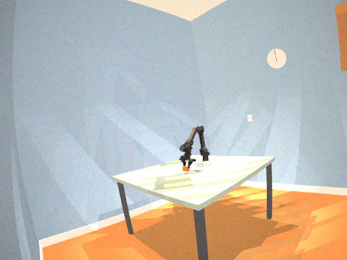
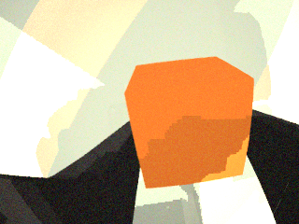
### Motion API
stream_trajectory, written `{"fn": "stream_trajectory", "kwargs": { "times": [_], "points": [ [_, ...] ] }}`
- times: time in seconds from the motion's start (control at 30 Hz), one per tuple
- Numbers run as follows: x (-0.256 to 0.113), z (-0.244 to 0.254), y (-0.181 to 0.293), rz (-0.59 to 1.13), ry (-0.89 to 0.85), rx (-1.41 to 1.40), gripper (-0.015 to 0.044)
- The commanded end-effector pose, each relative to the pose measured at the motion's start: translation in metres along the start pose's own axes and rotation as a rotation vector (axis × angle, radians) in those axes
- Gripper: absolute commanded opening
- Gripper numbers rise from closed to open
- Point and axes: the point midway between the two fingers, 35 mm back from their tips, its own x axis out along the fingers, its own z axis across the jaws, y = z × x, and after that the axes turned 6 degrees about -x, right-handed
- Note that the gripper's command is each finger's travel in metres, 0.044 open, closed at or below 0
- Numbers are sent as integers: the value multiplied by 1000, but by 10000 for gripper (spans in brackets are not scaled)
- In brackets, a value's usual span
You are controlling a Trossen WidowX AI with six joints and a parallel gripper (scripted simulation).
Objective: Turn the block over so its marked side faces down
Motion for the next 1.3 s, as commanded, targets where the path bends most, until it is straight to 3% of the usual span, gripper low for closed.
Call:
{"fn": "stream_trajectory", "kwargs": {
  "times": [0.0,0.23,0.53,1.27],
  "points": [
    [-4,-1,-2,-88,13,8,0],
    [-6,-1,1,-189,22,11,0],
    [-5,-1,1,-194,23,11,0],
    [31,1,1,-501,58,4,0]
  ]
}}
